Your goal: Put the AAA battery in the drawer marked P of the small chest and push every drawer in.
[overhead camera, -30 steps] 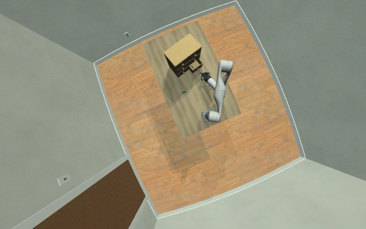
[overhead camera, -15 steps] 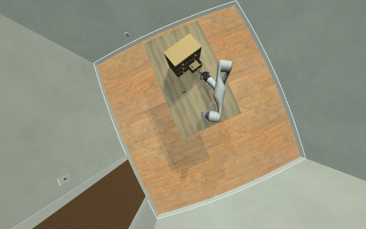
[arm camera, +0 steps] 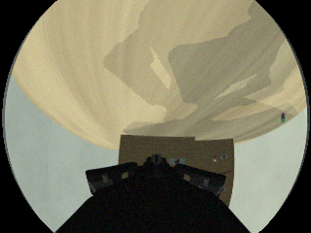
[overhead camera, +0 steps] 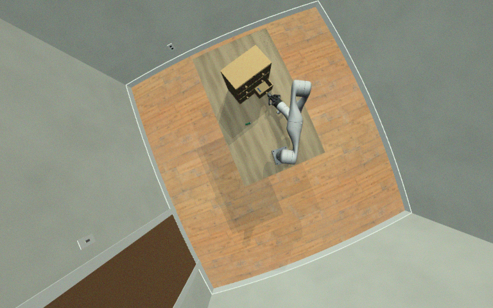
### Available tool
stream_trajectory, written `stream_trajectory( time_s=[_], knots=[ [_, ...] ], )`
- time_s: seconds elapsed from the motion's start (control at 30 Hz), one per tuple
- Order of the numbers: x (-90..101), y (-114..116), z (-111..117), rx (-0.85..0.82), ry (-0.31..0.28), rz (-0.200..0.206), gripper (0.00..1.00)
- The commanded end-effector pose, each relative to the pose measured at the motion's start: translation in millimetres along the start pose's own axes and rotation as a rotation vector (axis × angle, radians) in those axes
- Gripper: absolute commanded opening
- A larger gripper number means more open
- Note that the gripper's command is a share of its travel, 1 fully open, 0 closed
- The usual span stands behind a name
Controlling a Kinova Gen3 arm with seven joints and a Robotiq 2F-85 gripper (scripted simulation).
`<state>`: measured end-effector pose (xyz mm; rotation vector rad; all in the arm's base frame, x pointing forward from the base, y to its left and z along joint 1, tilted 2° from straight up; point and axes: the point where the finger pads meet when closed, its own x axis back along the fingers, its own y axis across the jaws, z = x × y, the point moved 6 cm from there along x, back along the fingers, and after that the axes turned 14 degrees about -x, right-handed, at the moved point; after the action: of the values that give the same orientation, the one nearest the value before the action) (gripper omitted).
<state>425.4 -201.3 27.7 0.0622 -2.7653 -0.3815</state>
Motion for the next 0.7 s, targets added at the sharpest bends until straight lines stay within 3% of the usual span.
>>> stream_trajectory(
  time_s=[0.0,0.67],
  knots=[
    [-5.3,2,-4,0.006,-0.004,-0.006,0.0],
    [-37.2,5,-15,0.006,-0.004,-0.006,0.0]
  ],
)
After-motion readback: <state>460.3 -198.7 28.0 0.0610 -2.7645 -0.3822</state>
